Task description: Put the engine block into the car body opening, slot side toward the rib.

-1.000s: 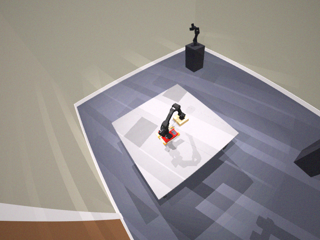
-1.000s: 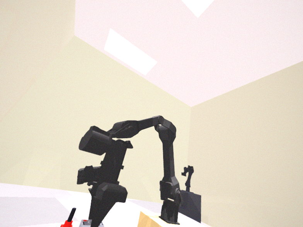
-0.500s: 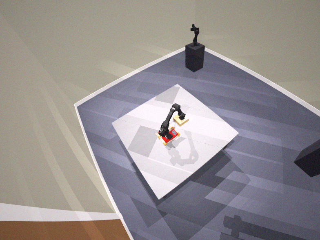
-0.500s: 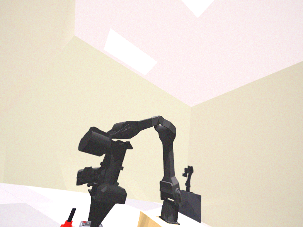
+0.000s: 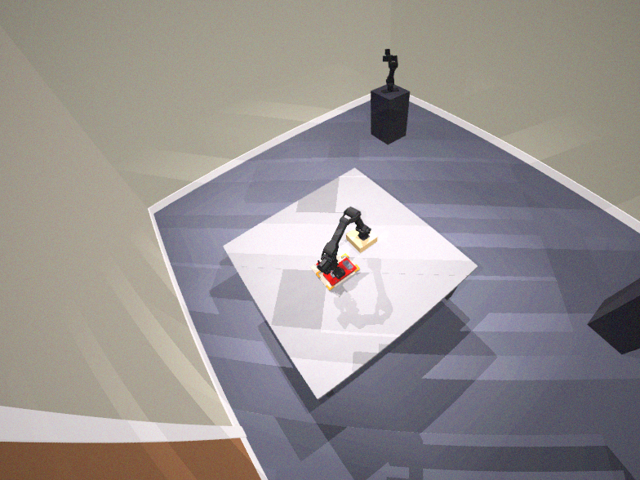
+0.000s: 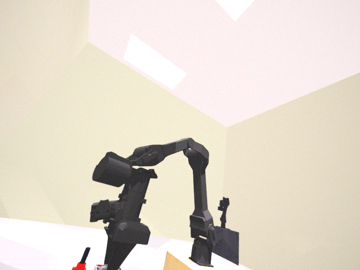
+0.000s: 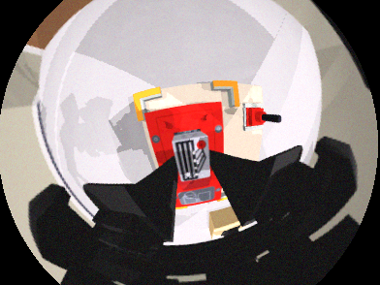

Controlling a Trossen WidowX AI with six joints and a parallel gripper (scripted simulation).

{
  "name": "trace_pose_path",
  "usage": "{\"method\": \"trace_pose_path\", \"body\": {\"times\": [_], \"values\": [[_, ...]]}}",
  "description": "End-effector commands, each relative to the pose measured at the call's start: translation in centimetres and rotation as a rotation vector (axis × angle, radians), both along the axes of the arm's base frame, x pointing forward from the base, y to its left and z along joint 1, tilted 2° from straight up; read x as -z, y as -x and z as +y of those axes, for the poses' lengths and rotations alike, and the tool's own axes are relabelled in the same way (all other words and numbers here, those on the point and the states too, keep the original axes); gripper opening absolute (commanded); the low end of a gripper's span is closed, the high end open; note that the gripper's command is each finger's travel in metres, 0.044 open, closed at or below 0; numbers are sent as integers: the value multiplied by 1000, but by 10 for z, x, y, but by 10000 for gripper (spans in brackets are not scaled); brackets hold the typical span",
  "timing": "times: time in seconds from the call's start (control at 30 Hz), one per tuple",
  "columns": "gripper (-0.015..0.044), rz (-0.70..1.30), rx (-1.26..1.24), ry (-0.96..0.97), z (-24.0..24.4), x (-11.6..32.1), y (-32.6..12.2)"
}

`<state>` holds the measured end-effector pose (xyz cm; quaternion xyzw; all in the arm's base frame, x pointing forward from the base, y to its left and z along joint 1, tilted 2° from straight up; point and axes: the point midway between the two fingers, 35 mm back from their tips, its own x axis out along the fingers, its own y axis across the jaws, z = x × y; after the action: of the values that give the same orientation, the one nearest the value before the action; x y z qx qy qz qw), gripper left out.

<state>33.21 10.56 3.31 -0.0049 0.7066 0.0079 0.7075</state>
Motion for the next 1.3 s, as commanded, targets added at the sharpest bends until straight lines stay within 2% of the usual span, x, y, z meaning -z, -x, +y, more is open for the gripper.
{"method": "trace_pose_path", "body": {"times": [0.0,1.27], "values": [[158,1,-3,-3,0,1,0],[158,1,-1,-3,0,8,0]]}}
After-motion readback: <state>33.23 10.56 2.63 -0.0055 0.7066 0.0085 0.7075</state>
